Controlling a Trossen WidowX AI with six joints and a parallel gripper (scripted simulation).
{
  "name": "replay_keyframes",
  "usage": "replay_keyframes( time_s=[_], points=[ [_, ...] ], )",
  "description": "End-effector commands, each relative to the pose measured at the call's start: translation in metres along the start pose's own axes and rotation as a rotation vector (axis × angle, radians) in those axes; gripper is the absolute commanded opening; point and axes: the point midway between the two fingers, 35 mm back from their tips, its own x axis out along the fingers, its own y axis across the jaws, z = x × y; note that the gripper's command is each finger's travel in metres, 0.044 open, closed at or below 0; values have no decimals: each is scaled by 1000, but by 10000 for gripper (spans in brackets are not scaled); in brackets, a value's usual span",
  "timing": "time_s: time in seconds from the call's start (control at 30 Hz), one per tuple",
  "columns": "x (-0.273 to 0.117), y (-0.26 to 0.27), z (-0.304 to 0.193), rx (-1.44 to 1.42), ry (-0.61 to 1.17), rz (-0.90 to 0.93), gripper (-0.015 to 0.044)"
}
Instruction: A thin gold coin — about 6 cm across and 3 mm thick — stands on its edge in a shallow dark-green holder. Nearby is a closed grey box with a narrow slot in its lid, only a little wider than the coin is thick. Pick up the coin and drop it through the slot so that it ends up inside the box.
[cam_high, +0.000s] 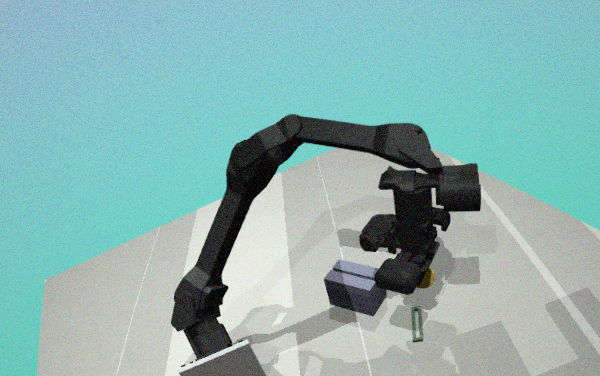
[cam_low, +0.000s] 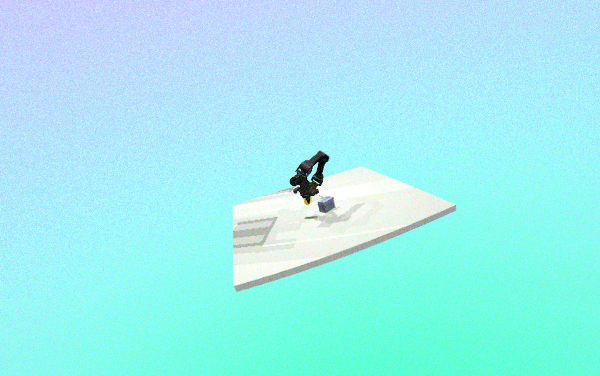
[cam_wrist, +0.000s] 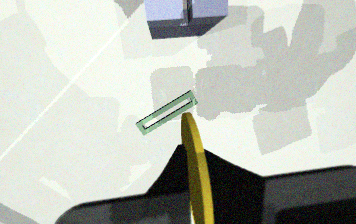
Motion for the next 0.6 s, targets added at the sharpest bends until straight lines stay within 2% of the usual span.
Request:
replay_keyframes(
  time_s=[0.0,0.57],
  points=[
    [-1,-2,4,-11,-1,-3,0],
    [-5,-11,46,-9,-1,-3,0]
  ],
)
